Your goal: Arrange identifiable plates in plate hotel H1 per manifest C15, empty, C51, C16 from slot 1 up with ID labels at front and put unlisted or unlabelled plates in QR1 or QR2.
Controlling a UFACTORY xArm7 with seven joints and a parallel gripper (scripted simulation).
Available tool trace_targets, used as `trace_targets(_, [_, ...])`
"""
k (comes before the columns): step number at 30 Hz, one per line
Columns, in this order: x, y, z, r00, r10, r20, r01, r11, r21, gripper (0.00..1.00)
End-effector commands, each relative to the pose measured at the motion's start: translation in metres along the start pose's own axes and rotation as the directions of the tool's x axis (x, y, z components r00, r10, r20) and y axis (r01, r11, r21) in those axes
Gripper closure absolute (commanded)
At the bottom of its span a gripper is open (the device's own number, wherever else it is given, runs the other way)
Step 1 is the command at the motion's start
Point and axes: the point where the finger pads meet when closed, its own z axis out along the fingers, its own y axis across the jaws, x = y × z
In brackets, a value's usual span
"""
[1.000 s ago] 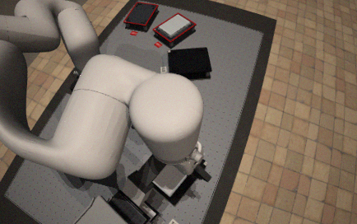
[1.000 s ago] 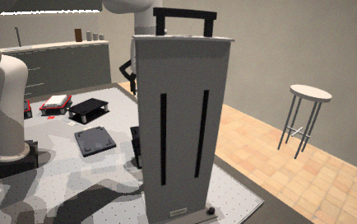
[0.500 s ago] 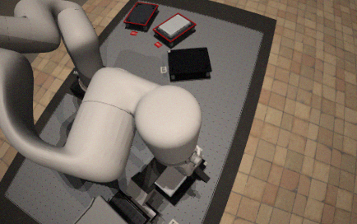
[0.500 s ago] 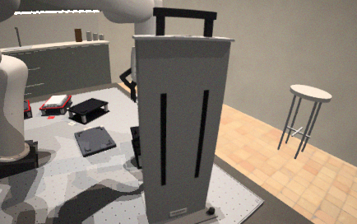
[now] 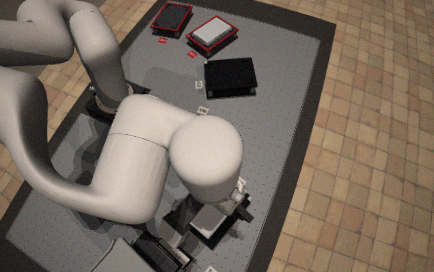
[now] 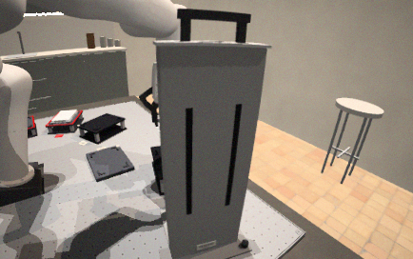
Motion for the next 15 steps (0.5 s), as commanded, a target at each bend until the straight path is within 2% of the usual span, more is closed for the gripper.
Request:
trace_targets(1, [0.0,-0.001,0.003,1.0,0.0,0.0,0.0,1.0,0.004,1.0])
trace_targets(15, [0.0,-0.001,0.025,1.0,0.0,0.0,0.0,1.0,0.004,1.0])
